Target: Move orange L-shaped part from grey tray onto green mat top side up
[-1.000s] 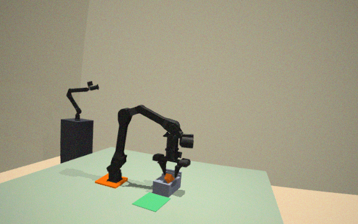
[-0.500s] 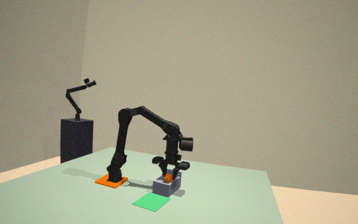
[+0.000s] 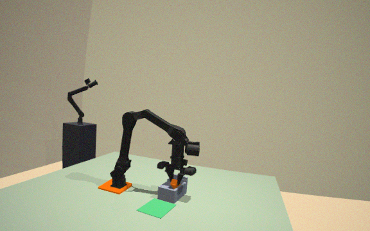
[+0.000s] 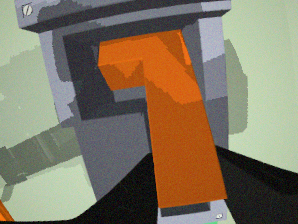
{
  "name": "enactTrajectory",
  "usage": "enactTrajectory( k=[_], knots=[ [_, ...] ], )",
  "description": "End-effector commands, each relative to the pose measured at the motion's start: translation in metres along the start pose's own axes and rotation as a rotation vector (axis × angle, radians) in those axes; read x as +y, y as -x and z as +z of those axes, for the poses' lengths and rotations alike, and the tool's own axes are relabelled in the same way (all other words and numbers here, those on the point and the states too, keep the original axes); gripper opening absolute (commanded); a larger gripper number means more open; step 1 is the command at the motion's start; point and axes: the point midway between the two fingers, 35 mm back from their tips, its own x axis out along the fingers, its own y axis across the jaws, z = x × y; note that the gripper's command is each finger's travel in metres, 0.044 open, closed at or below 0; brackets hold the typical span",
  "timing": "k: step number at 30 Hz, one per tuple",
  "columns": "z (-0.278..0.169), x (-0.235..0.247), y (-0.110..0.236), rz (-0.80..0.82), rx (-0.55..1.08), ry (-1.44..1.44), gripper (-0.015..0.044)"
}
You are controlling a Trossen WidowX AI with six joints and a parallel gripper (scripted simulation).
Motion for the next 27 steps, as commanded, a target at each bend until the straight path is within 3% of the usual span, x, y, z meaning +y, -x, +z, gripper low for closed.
enactTrajectory(
  k=[1,27],
  knots=[
    [0.000,0.000,0.001,-0.001,0.000,0.000,0.0000],
    [0.000,0.000,0.034,0.002,0.004,0.006,0.0000]
  ],
)
